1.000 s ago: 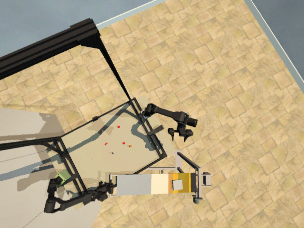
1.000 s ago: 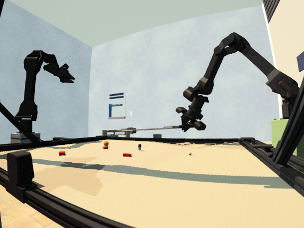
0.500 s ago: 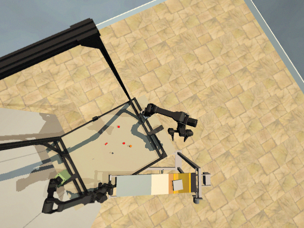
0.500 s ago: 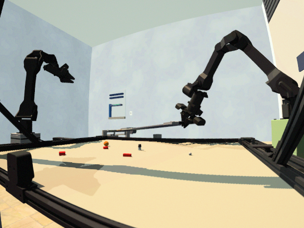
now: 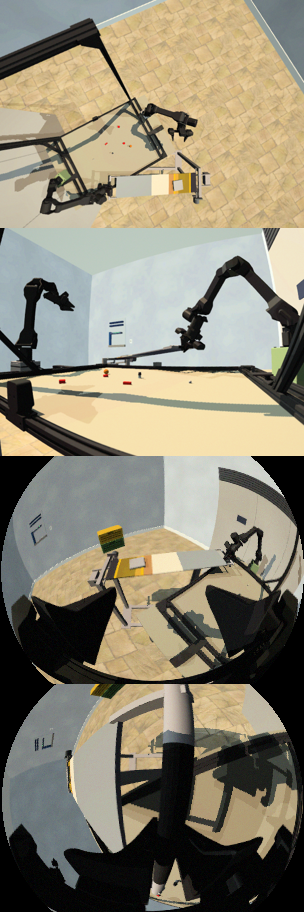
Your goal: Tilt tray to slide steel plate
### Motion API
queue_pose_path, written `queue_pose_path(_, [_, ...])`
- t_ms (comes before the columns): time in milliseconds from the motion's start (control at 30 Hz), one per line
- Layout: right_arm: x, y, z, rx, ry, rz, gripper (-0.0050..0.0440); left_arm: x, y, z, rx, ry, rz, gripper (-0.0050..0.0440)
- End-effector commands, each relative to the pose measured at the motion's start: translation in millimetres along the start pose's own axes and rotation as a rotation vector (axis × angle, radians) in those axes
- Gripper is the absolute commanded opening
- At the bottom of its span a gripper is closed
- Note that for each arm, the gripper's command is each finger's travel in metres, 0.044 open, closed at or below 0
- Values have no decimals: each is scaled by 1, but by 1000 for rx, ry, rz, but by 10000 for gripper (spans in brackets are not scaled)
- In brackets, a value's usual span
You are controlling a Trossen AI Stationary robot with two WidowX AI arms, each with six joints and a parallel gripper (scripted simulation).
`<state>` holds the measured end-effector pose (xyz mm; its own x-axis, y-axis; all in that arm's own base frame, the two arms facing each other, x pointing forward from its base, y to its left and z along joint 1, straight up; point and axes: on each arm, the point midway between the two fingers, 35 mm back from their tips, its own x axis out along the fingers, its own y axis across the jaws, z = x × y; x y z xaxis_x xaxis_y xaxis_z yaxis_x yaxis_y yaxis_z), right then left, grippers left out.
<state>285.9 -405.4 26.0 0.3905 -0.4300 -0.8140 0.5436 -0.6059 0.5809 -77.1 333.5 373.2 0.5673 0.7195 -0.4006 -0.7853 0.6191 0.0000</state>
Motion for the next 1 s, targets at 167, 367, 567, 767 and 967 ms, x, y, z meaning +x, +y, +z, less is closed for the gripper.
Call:
queue_pose_path(167, [-21,23,1,0,-4,56,0,0,0,0,1,-2,-1,440])
queue_pose_path(367, [-23,25,1,0,-4,61,0,0,0,0,1,-2,-1,440])
queue_pose_path(567, [-26,28,1,0,-4,66,0,0,0,0,1,-2,-1,440])
queue_pose_path(767, [-30,31,1,0,-4,71,0,0,0,0,1,-2,-1,440])
queue_pose_path(967, [-32,33,1,0,-4,76,0,0,0,0,1,-2,-1,440])
